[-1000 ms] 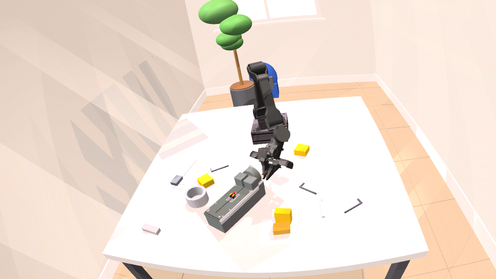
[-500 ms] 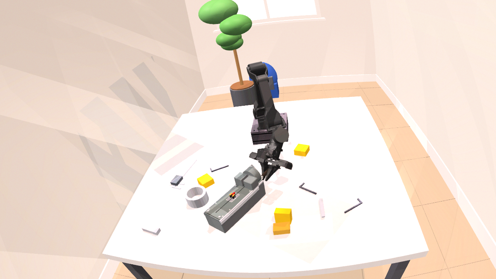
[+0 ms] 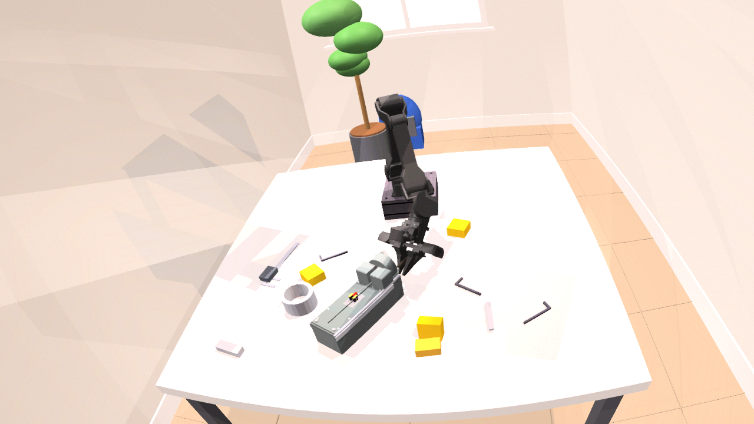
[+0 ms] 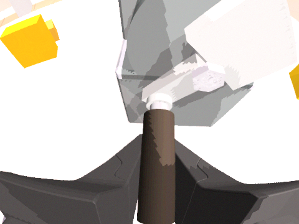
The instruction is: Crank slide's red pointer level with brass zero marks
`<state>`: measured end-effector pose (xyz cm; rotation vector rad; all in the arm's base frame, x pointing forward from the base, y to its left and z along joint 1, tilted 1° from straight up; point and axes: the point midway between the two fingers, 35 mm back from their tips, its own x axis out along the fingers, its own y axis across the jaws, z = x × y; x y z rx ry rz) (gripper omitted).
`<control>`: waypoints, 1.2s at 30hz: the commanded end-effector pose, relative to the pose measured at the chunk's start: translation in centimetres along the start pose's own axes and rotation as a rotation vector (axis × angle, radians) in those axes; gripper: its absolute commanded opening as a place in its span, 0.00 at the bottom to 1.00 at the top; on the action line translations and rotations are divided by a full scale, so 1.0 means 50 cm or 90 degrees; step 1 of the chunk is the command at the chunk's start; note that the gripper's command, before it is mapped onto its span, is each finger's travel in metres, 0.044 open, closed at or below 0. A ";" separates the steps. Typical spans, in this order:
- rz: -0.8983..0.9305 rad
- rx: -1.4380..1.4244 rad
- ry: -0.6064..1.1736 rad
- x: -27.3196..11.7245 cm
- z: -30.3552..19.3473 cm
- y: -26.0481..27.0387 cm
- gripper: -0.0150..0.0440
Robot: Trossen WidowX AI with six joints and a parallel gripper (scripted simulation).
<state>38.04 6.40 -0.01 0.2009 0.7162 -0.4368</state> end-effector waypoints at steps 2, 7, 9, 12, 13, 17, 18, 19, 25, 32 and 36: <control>-0.009 -0.001 0.010 0.009 -0.008 -0.015 0.25; -0.009 -0.001 0.010 0.009 -0.008 -0.017 0.25; -0.009 -0.001 0.010 0.009 -0.009 -0.017 0.25; -0.009 -0.001 0.010 0.009 -0.009 -0.018 0.25; -0.009 -0.001 0.010 0.010 -0.009 -0.018 0.25; -0.009 -0.002 0.010 0.010 -0.009 -0.019 0.25; -0.009 -0.002 0.010 0.010 -0.009 -0.019 0.25; -0.009 -0.002 0.010 0.010 -0.009 -0.020 0.25; -0.009 -0.002 0.010 0.010 -0.010 -0.021 0.25; -0.009 -0.002 0.010 0.010 -0.010 -0.022 0.25; -0.009 -0.002 0.010 0.011 -0.010 -0.023 0.25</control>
